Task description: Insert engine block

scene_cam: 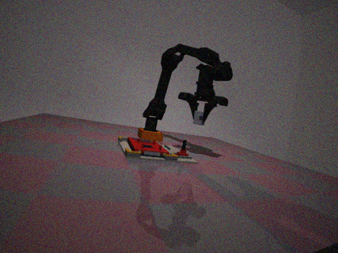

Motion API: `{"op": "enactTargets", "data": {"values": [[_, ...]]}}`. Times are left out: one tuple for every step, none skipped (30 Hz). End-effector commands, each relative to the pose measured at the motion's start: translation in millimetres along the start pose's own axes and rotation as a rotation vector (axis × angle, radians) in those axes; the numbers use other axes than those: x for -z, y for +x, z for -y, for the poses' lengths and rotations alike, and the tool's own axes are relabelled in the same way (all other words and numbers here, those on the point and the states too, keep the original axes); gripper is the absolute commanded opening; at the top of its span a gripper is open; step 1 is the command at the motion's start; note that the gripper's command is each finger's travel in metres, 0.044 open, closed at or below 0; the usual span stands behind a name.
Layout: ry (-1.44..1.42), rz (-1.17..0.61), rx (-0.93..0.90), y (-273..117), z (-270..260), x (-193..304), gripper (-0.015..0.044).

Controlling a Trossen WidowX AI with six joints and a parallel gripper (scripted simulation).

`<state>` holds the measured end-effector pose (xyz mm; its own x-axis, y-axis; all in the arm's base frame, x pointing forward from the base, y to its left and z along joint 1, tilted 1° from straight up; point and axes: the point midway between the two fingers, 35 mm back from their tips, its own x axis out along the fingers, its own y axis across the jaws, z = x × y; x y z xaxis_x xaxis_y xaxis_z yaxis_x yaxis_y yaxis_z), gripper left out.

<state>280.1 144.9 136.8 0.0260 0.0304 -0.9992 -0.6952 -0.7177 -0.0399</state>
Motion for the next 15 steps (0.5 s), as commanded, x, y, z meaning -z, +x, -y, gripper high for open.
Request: {"op": "enactTargets", "data": {"values": [[0.114,-0.004,0.000,0.9,0.3,0.6,0.0000],[0.149,-0.004,0.000,1.1,0.3,0.6,0.0000],[0.183,-0.004,0.001,1.3,0.3,0.6,0.0000],[0.218,-0.004,0.001,1.5,0.3,0.6,0.0000],[0.253,-0.004,0.001,1.6,0.3,0.6,0.0000],[0.287,-0.004,0.001,1.8,0.4,0.6,0.0000],[0.322,-0.004,0.001,2.0,0.4,0.6,0.0000],[0.357,-0.004,0.001,2.2,0.4,0.6,0.0000],[0.391,-0.004,0.001,2.4,0.4,0.6,0.0000],[0.426,-0.004,0.001,2.6,0.4,0.6,0.0000],[0.460,-0.004,0.001,2.8,0.4,0.6,0.0000],[0.495,-0.004,0.001,3.0,0.4,0.6,0.0000],[0.530,-0.004,0.001,3.1,0.4,0.6,0.0000],[0.564,-0.004,0.001,3.3,0.4,0.6,0.0000],[0.599,-0.004,0.002,3.5,0.4,0.6,0.0000]]}}
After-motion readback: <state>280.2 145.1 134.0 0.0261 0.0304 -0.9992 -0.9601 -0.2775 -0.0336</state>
